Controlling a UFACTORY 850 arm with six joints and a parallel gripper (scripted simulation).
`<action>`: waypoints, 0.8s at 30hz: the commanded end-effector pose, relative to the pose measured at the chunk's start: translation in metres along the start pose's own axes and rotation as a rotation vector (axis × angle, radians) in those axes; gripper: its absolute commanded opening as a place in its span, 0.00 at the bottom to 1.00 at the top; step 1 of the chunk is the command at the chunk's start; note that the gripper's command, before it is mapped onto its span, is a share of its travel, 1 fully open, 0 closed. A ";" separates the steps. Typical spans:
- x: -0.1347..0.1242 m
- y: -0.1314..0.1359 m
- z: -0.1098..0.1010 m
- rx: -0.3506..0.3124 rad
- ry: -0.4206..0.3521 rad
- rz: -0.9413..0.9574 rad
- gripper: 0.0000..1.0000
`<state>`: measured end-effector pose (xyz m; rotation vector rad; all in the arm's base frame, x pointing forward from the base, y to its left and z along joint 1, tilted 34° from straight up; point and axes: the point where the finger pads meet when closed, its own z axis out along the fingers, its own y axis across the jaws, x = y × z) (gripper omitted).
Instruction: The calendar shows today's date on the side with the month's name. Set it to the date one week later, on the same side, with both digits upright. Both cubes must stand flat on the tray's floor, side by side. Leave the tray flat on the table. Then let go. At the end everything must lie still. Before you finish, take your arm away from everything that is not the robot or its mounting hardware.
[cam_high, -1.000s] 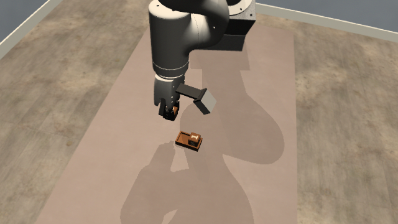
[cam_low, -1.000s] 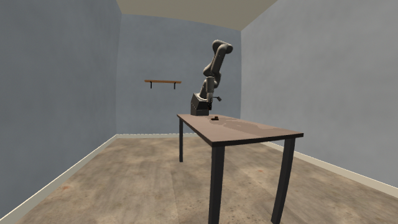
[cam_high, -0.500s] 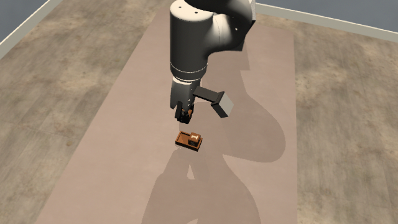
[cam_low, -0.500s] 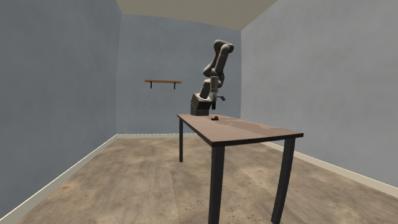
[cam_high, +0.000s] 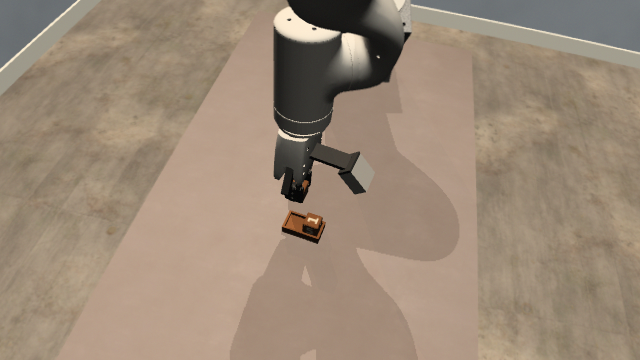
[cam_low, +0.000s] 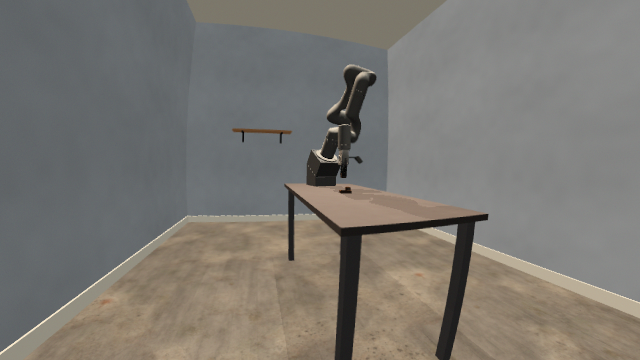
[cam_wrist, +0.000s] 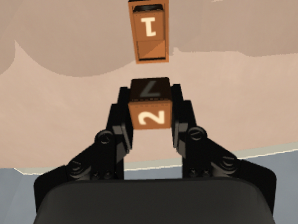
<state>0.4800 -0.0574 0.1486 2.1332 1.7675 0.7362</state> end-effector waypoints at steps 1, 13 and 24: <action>0.000 0.000 0.013 -0.001 -0.001 0.000 0.27; 0.000 0.000 0.046 -0.001 -0.001 0.000 0.27; 0.000 0.000 0.055 -0.001 -0.001 0.000 0.27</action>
